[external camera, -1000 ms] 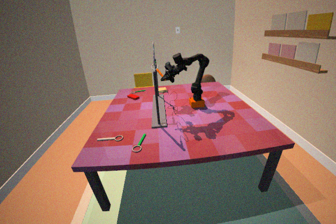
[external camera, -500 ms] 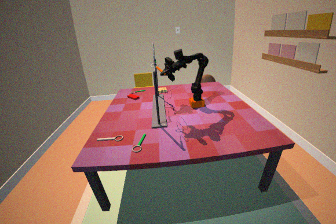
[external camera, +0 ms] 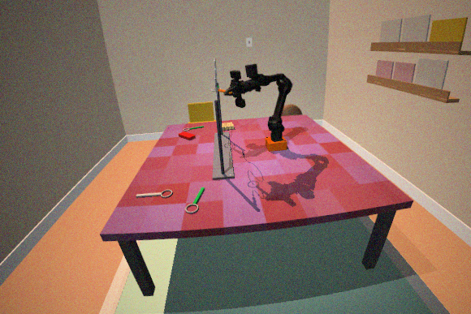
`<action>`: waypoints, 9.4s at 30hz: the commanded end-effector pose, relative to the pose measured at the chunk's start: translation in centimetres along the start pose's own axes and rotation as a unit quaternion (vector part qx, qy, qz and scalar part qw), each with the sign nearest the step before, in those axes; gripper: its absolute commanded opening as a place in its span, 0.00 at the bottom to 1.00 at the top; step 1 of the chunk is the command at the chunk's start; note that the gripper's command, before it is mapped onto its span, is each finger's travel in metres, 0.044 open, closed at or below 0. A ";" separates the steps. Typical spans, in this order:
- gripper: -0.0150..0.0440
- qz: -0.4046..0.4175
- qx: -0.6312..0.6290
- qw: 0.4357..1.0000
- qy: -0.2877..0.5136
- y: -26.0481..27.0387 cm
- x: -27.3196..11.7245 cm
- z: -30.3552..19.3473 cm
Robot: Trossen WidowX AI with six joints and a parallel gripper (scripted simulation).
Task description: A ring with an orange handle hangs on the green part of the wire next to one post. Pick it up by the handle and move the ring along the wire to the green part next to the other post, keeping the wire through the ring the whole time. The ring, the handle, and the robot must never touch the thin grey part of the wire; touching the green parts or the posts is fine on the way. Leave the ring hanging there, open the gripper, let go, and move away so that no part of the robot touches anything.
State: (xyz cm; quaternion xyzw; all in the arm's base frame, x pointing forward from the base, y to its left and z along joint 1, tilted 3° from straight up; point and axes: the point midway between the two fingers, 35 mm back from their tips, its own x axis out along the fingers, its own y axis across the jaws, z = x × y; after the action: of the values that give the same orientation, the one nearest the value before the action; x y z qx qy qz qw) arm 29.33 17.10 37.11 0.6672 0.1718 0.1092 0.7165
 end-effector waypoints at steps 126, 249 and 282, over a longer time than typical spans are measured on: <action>0.00 -0.394 -0.703 0.585 -0.092 -2.3 -4.7 8.7; 0.00 -0.461 -0.851 0.221 -0.116 -7.4 -6.0 13.1; 0.00 -0.368 -0.718 0.579 -0.118 -14.7 -0.4 5.9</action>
State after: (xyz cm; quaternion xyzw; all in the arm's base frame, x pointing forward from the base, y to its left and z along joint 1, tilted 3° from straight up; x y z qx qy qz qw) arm 30.08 9.35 23.21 -0.2049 0.1798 -0.1621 0.9484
